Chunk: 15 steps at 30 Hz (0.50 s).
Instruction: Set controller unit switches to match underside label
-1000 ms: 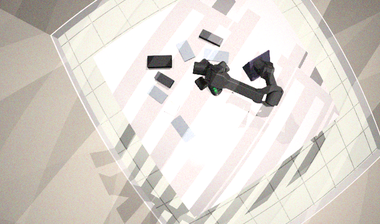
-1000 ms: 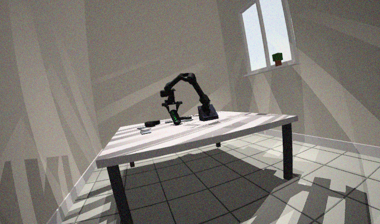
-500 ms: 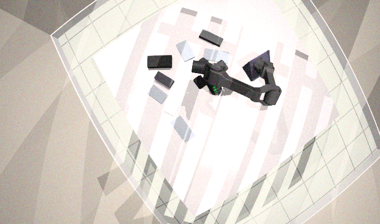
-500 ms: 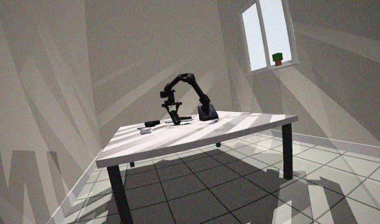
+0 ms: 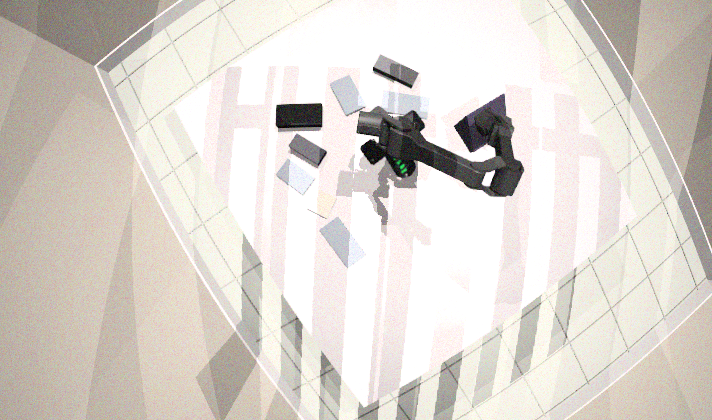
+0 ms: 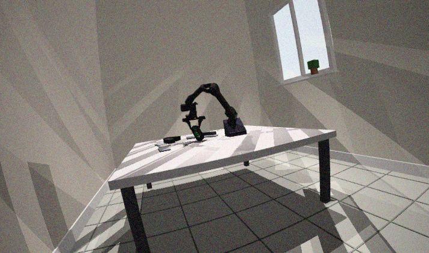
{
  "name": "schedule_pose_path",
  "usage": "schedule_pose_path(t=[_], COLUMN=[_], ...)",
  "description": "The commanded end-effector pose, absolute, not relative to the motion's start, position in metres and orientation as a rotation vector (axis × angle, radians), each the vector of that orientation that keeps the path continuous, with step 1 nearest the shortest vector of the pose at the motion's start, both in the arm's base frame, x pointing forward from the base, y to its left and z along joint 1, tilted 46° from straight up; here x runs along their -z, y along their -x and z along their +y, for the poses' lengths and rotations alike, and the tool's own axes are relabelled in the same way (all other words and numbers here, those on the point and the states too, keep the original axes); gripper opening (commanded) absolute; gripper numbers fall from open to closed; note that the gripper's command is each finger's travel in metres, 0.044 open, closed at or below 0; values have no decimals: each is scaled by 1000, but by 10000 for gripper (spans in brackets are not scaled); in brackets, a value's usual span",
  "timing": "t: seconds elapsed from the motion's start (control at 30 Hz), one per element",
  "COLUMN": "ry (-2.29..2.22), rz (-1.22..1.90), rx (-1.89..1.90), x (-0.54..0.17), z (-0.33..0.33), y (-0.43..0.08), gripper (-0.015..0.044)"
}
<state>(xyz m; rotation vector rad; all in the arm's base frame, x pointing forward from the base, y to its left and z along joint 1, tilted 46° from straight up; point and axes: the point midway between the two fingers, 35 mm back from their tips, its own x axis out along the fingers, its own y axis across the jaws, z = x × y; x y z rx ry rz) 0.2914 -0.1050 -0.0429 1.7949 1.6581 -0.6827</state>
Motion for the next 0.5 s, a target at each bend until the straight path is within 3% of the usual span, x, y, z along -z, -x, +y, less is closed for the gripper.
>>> schedule_pose_path(t=[0.0, 0.47], ry=[-1795, -1795], rz=[1690, 1690], rx=[667, 667], x=[48, 58], z=[-97, -96], y=[-292, -293], gripper=[338, 338])
